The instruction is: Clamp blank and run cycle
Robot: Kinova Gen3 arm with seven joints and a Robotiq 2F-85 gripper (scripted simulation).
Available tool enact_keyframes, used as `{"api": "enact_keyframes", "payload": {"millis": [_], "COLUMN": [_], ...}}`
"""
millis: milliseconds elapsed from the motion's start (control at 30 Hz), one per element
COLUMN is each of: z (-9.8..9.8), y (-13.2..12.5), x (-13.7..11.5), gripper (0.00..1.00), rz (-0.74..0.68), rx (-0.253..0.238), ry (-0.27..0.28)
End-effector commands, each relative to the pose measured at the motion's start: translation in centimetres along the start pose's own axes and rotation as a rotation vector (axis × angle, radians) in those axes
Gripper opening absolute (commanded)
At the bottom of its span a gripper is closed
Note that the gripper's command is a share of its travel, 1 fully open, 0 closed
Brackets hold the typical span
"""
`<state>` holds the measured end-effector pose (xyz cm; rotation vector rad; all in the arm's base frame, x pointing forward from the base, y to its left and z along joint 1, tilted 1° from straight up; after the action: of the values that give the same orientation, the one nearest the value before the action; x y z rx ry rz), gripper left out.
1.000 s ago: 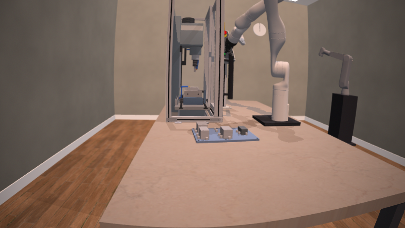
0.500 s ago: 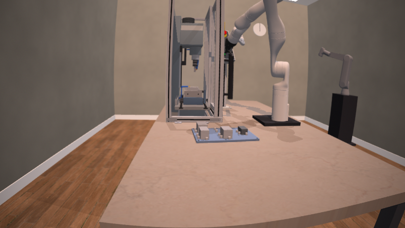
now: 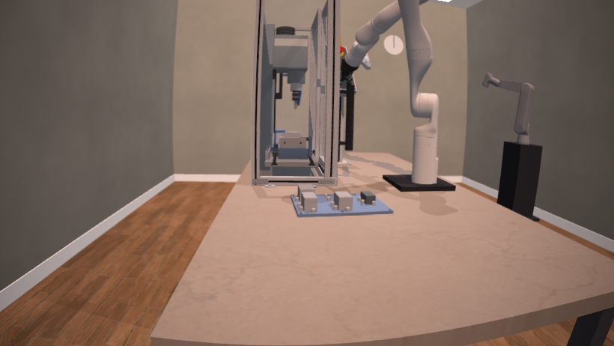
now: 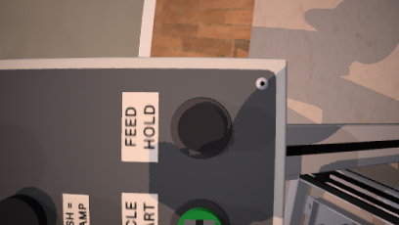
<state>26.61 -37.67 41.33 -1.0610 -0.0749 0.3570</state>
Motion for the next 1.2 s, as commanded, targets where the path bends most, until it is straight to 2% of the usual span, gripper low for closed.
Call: {"api": "enact_keyframes", "payload": {"millis": [0,1167], "z": [-0.10,-0.90], "y": [-0.07,-0.07], "x": [0.01,0.01], "gripper": [0.10,0.10], "rz": [0.000,0.000], "rx": [-0.001,-0.001], "ry": [0.000,0.000]}}
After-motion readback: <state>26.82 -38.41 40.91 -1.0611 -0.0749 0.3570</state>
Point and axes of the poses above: the point where the finger pads meet when closed, its own z axis back along the fingers, its own y axis across the jaws, x = y × z, the point moved 1 cm from there along z, back along the fingers, and after that the axes turned 8 degrees about z, right-handed, at the moved point
